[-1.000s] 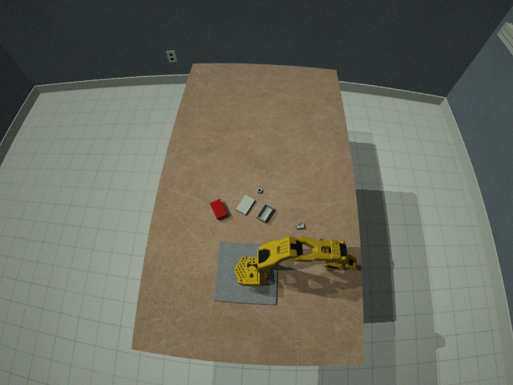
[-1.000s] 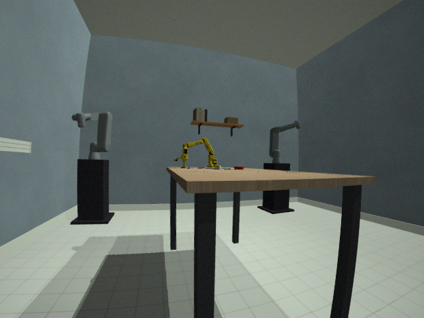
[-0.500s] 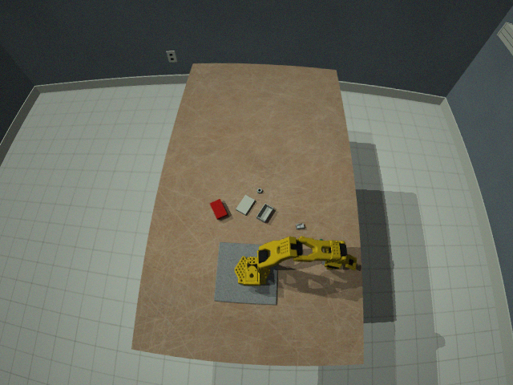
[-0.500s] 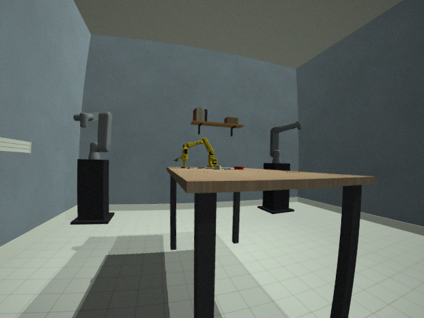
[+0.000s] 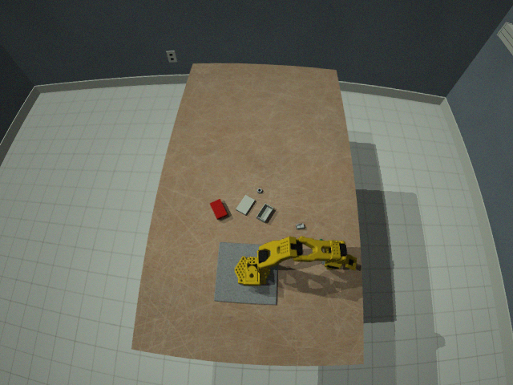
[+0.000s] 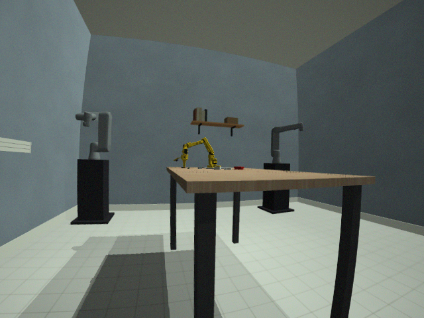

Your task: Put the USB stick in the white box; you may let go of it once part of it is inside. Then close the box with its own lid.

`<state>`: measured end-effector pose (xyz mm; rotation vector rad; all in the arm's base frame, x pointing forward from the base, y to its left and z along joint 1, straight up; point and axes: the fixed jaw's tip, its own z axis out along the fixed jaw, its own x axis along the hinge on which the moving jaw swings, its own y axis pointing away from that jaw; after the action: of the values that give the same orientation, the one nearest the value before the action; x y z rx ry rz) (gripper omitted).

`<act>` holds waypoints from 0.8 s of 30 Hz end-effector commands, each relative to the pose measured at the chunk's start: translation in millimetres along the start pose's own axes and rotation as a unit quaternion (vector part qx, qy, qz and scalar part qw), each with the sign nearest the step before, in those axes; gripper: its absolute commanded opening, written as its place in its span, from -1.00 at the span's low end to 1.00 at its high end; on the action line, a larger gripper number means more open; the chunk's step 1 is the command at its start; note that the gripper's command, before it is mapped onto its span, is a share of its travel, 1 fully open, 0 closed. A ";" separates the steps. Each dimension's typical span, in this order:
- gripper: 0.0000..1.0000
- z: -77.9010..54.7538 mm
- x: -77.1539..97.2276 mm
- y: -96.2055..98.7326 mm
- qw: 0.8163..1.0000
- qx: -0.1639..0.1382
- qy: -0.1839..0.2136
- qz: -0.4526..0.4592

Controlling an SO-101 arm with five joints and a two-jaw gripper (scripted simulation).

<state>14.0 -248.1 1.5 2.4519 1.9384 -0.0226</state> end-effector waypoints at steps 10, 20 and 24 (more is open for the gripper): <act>-0.85 1.5 2.4 1.2 1.000 0.001 0.008 -0.002; -0.85 -10.1 0.9 1.3 1.000 0.001 0.008 -0.002; -0.85 -19.0 0.2 1.3 1.000 0.001 0.008 -0.002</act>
<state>14.2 -244.9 9.9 2.4728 1.9563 0.0114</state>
